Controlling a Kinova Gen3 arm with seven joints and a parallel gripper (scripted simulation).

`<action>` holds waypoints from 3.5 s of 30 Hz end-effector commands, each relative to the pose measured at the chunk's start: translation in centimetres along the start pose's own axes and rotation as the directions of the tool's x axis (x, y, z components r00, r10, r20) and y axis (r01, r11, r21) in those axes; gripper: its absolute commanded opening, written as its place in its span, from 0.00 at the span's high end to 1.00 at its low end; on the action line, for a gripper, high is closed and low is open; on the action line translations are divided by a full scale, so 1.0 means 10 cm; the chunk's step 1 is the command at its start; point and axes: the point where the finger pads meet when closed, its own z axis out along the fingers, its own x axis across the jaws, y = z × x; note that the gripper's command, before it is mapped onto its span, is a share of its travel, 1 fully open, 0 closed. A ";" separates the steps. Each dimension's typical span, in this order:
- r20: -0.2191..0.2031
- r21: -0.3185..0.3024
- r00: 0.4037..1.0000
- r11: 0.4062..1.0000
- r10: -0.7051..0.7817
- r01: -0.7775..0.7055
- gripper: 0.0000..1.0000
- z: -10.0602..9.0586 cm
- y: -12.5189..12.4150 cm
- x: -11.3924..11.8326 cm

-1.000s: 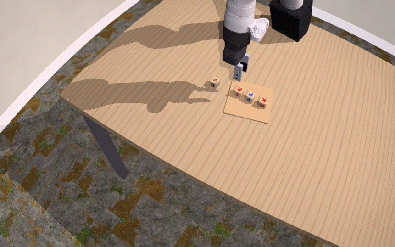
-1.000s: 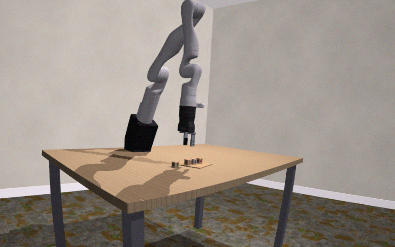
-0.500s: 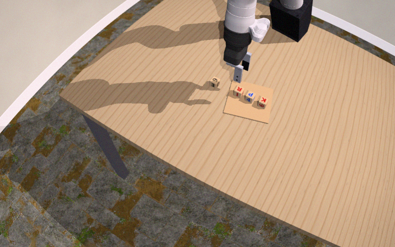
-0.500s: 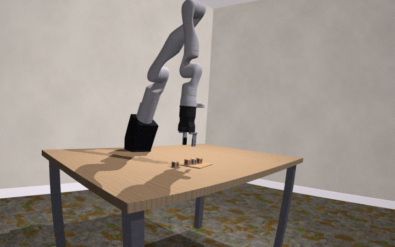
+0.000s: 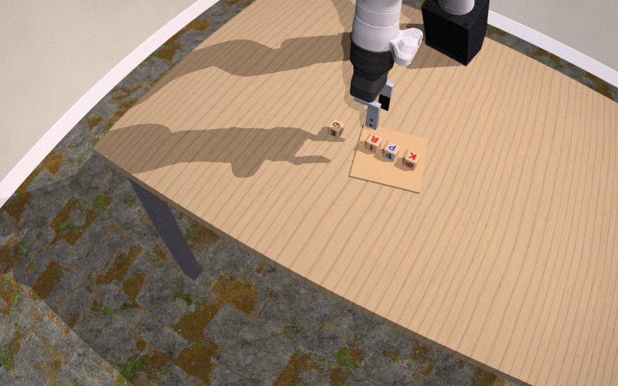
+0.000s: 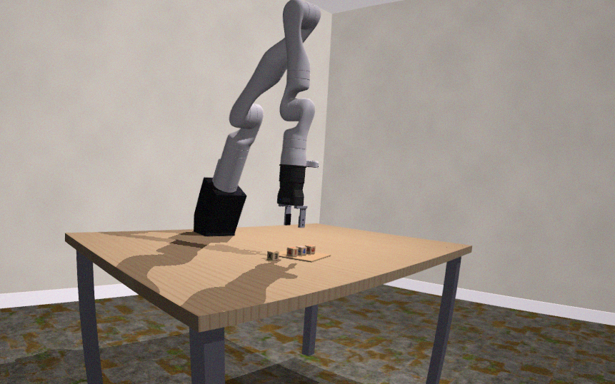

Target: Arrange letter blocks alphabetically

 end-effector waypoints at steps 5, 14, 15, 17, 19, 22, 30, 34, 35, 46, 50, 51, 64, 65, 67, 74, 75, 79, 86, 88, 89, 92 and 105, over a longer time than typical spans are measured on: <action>-0.003 0.004 1.000 1.000 -0.002 0.002 0.00 -0.02 -0.01 0.02; -0.003 0.004 1.000 1.000 -0.002 0.002 0.00 -0.03 -0.01 0.02; -0.003 0.004 1.000 1.000 -0.002 0.002 0.00 -0.03 -0.01 0.02; -0.003 0.004 1.000 1.000 -0.002 0.002 0.00 -0.03 -0.01 0.02; -0.004 0.004 1.000 1.000 -0.003 0.003 0.00 -0.04 -0.01 0.02; -0.004 0.003 1.000 1.000 -0.003 0.003 0.00 -0.04 -0.01 0.02; -0.006 0.003 1.000 1.000 -0.003 0.003 0.00 -0.07 -0.01 0.03; -0.004 0.004 1.000 1.000 -0.003 0.003 0.00 -0.08 -0.01 0.02; -0.005 0.003 1.000 1.000 -0.003 0.003 0.00 -0.08 -0.01 0.02; -0.007 0.003 1.000 1.000 -0.003 0.003 0.00 -0.13 -0.01 0.03; -0.004 0.004 1.000 1.000 -0.003 0.003 0.00 -0.13 -0.01 0.02; -0.005 0.003 1.000 1.000 -0.003 0.003 0.00 -0.14 -0.01 0.02; -0.005 0.004 1.000 1.000 -0.003 0.003 0.00 -0.21 -0.01 0.02; -0.005 0.004 1.000 1.000 -0.003 0.003 0.00 -0.21 -0.01 0.02; -0.004 0.004 1.000 1.000 -0.003 0.003 0.00 -0.21 -0.01 0.02; -0.004 0.004 1.000 1.000 -0.003 0.003 0.00 -0.27 -0.01 0.02; -0.004 0.004 1.000 1.000 -0.003 0.003 0.00 -0.28 -0.01 0.02; -0.004 0.004 1.000 1.000 -0.003 0.003 0.00 -0.32 -0.01 0.02; -0.001 0.006 1.000 1.000 -0.003 0.003 0.00 -0.36 -0.02 0.01; -0.001 0.005 1.000 1.000 -0.003 0.003 0.00 -0.39 -0.01 0.01; -0.001 0.006 1.000 1.000 -0.003 0.003 0.00 -0.40 -0.02 0.01; 0.001 0.006 1.000 1.000 -0.003 0.003 0.00 -0.43 -0.02 0.00; 0.003 0.009 1.000 1.000 -0.003 0.003 0.00 -0.55 -0.02 0.00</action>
